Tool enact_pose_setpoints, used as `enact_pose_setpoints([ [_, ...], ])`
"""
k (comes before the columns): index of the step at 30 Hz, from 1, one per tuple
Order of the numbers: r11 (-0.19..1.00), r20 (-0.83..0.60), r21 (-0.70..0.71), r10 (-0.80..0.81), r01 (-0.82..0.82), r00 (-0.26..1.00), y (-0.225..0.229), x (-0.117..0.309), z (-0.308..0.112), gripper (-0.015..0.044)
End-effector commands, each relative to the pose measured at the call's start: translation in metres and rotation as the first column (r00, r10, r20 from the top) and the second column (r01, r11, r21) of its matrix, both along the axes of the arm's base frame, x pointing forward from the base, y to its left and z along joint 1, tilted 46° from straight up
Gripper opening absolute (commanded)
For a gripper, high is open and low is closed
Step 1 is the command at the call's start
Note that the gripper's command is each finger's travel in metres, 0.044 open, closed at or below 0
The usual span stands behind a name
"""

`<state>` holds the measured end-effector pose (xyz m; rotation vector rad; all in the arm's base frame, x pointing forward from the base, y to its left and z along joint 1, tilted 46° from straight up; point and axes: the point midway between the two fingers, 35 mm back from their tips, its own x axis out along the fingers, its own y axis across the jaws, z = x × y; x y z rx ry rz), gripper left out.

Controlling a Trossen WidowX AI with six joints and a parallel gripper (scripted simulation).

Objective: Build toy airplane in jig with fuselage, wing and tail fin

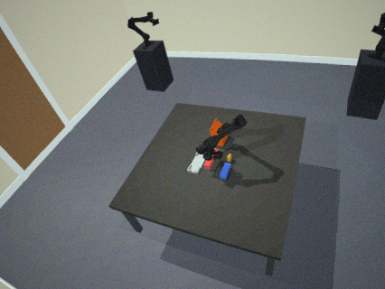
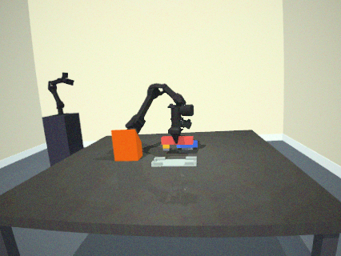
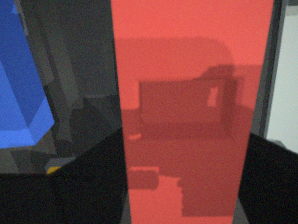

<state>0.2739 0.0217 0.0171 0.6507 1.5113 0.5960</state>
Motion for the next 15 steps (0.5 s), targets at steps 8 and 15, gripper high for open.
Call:
enact_pose_setpoints([
  [8, 1.0, 0.019, -0.004, 0.002, -0.002, 1.0, -0.026, 0.0, 0.029, 0.0],
  [15, 1.0, 0.019, 0.003, 0.003, -0.004, 1.0, -0.039, -0.004, 0.045, 0.0],
])
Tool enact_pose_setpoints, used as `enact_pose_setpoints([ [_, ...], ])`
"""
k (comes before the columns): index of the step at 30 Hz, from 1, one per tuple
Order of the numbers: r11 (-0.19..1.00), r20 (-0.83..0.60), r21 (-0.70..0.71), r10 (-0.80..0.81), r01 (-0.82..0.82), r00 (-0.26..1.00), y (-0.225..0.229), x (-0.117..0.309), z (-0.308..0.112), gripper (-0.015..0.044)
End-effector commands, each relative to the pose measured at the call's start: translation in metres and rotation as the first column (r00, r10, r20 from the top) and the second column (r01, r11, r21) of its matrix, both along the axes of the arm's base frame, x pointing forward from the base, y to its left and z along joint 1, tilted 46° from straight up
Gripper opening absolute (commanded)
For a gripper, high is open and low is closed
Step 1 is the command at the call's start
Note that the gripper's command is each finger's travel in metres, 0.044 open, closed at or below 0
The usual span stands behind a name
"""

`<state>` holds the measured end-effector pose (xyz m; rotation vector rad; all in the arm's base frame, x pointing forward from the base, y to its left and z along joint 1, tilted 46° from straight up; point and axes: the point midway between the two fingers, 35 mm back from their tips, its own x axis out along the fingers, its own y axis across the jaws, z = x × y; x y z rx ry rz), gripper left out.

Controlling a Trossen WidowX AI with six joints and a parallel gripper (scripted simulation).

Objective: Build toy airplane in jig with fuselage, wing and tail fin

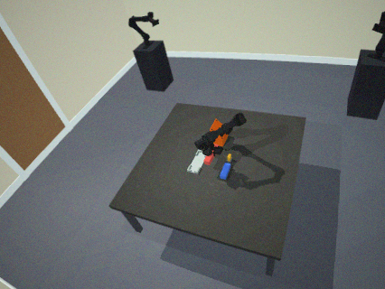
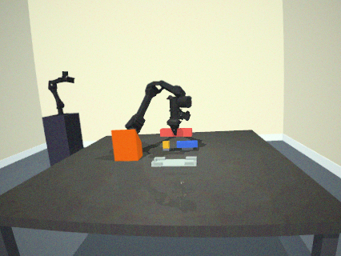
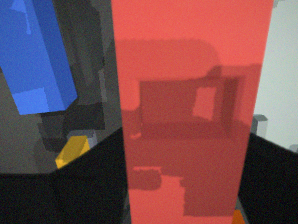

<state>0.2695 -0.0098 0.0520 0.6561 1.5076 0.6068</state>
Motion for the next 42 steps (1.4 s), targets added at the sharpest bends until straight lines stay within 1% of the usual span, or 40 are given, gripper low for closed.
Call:
enact_pose_setpoints([
  [1, 1.0, 0.017, -0.008, 0.001, -0.001, 1.0, -0.008, 0.0, 0.01, 0.0],
  [6, 1.0, 0.02, -0.008, 0.004, -0.004, 1.0, -0.01, 0.001, 0.006, 0.0],
  [24, 0.999, 0.061, -0.013, 0.042, -0.041, 0.997, -0.032, 0.006, -0.049, 0.0],
  [42, 0.997, 0.1, -0.017, 0.079, -0.078, 0.992, -0.049, 0.001, -0.104, 0.0],
])
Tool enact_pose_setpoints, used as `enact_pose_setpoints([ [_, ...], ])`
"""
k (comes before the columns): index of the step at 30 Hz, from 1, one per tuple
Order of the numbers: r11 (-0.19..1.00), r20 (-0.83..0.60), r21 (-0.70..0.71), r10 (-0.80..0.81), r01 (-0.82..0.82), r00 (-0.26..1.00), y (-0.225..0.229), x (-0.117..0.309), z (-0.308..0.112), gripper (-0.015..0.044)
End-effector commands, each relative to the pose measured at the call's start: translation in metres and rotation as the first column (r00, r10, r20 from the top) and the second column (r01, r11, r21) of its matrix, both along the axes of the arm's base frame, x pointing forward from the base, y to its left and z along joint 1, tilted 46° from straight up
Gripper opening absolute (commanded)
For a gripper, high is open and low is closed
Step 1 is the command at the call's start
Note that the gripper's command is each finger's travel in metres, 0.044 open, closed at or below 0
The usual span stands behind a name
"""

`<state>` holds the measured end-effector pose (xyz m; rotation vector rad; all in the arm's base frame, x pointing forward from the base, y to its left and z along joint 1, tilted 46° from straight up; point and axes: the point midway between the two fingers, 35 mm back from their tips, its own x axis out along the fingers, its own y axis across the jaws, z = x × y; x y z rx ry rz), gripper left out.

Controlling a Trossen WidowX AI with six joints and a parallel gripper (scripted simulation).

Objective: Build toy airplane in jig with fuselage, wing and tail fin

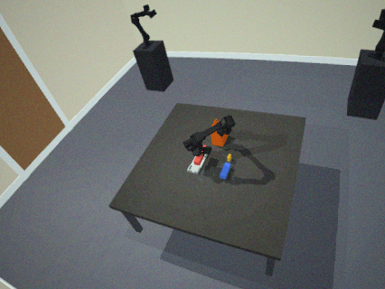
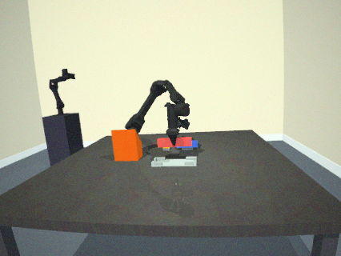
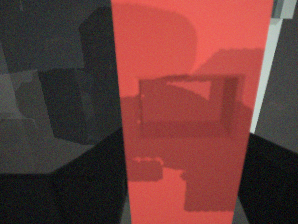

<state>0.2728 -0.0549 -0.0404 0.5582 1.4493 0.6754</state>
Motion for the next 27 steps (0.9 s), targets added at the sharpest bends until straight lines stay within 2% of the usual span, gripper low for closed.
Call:
enact_pose_setpoints([
  [1, 1.0, 0.007, -0.002, 0.008, -0.008, 1.0, -0.005, -0.003, -0.014, 0.0],
  [13, 1.0, 0.027, -0.001, 0.029, -0.029, 0.999, -0.012, -0.01, -0.044, 0.0],
  [20, 1.0, 0.027, -0.001, 0.029, -0.029, 0.999, -0.012, -0.01, -0.044, 0.0184],
  [27, 1.0, 0.027, -0.001, 0.029, -0.029, 0.999, -0.012, -0.01, -0.044, 0.0195],
])
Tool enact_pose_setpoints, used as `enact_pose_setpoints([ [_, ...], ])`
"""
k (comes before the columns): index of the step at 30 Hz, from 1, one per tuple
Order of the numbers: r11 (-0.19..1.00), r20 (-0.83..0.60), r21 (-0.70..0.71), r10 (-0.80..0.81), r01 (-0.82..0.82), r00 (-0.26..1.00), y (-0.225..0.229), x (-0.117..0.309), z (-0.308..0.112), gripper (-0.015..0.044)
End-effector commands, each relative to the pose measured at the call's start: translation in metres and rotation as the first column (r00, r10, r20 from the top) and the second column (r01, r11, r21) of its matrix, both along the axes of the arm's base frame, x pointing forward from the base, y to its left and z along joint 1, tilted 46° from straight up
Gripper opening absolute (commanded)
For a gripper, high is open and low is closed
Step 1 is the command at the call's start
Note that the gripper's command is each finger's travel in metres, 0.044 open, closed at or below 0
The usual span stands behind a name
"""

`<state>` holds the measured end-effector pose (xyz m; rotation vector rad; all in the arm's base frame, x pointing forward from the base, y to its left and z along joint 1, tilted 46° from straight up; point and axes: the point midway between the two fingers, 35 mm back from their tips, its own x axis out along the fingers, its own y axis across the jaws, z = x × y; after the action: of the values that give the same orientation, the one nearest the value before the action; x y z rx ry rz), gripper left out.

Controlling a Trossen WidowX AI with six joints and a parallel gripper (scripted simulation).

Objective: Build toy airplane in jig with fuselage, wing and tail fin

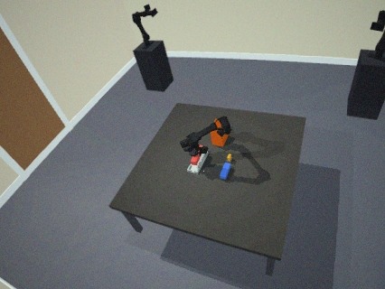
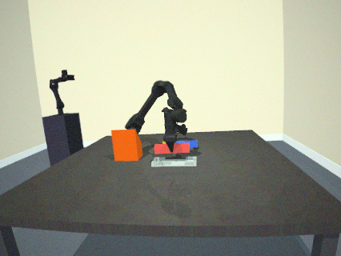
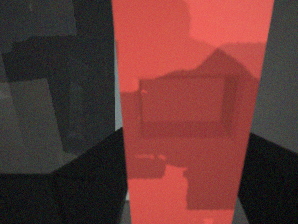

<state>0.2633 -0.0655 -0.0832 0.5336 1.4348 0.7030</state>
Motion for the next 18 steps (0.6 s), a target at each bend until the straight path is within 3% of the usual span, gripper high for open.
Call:
enact_pose_setpoints([
  [1, 1.0, 0.002, -0.004, 0.003, -0.003, 1.0, -0.001, 0.0, -0.001, 0.0195],
  [18, 1.0, 0.003, -0.004, 0.003, -0.003, 1.0, 0.008, 0.0, -0.011, 0.0195],
])
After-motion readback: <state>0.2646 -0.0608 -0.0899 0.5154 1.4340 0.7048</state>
